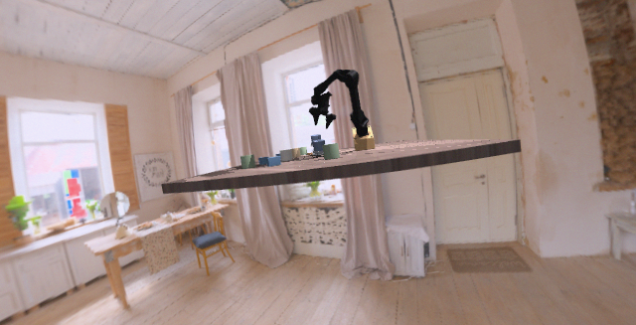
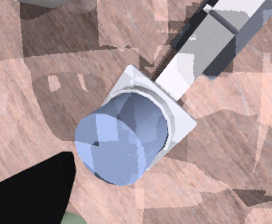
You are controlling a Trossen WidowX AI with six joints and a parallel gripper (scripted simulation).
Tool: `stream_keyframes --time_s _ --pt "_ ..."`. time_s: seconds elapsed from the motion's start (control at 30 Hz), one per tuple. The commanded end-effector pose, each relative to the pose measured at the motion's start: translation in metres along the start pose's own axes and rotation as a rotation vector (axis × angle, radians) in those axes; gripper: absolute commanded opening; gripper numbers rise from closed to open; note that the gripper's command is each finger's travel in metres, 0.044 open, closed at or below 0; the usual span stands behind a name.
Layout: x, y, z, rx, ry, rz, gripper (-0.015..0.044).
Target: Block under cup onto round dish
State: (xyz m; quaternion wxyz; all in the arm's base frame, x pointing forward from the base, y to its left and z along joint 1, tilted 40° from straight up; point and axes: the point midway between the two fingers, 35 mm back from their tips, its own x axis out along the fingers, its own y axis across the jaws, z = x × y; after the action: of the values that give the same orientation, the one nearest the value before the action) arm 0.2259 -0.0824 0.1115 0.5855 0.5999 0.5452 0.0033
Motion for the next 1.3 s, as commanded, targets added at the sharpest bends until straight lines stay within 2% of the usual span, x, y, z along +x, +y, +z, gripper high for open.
stream_keyframes --time_s 0.0,0.63,1.27 --pt "0.010 0.012 -0.003 0.114 0.017 -0.054 0.0440" --pt "0.062 0.064 -0.036 0.675 0.002 -0.278 0.0440" --pt "0.085 0.061 -0.039 0.693 -0.002 -0.284 0.0440"
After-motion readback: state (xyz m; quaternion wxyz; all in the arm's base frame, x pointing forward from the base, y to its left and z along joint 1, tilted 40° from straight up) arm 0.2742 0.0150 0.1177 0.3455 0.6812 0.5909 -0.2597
